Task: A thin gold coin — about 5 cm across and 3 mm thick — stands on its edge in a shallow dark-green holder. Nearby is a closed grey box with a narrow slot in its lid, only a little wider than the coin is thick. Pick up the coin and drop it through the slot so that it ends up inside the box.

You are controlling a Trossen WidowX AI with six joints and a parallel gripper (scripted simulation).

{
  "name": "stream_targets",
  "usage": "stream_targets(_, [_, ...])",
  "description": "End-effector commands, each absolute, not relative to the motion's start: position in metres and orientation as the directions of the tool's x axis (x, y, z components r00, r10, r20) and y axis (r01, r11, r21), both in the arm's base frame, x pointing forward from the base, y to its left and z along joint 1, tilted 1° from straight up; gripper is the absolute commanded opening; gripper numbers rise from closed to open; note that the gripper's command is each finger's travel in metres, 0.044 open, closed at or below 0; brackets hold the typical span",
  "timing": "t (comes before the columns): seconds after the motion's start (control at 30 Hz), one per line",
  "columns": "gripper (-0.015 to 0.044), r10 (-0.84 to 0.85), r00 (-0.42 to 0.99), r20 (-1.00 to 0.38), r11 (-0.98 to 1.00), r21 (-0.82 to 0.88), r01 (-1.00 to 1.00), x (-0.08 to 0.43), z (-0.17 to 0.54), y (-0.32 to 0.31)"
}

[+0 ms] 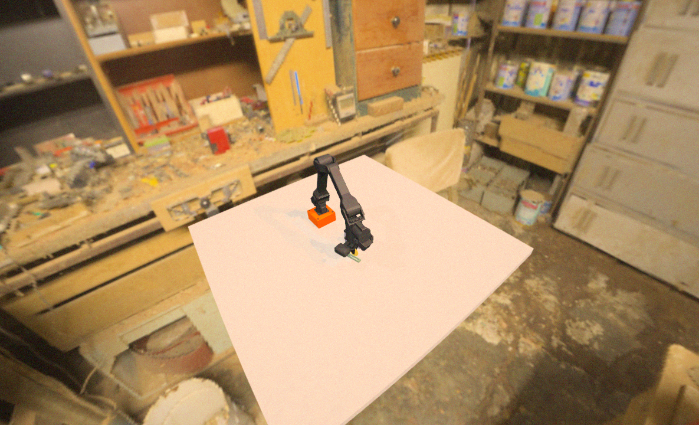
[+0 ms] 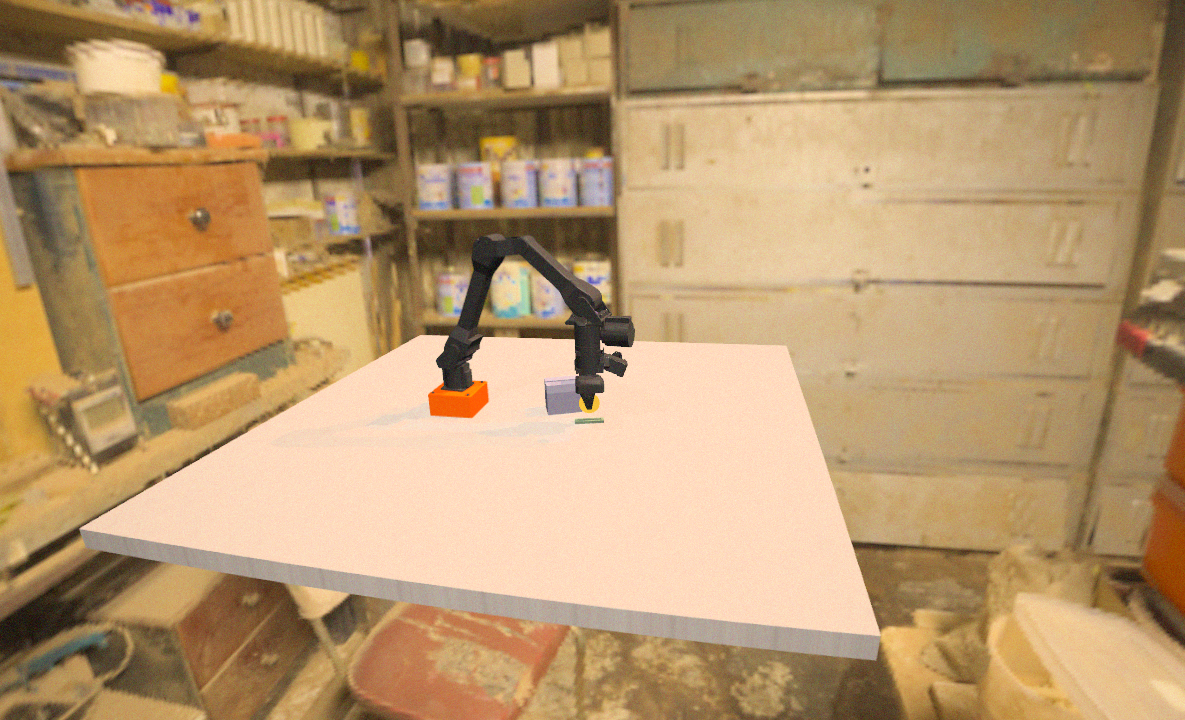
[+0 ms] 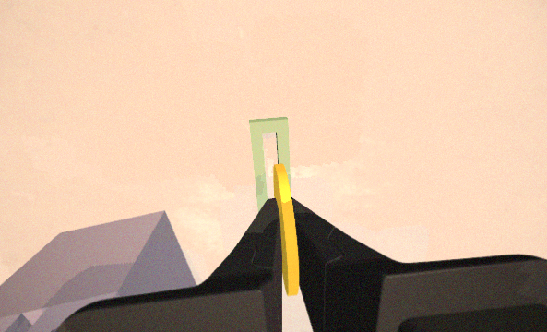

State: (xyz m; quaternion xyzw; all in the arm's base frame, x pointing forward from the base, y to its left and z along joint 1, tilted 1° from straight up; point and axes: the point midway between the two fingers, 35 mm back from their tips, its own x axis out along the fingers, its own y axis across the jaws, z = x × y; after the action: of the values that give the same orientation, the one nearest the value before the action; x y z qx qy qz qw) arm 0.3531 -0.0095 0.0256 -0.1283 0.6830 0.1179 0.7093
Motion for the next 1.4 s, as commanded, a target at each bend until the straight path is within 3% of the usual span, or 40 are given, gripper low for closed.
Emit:
stream_targets(0.0, [0.0000, -0.006, 0.044, -0.999, 0.938, -0.021, -0.346, 0.354, 0.035, -0.009])
stream_targets(0.87, [0.0000, -0.006, 0.044, -0.999, 0.938, -0.021, -0.346, 0.349, 0.097, -0.009])
stream_targets(1.07, [0.0000, -0.006, 0.045, -0.999, 0.888, -0.026, -0.459, 0.356, 0.098, -0.008])
stream_targets(1.37, [0.0000, -0.005, 0.044, -0.999, 0.885, -0.025, -0.464, 0.346, 0.099, 0.002])
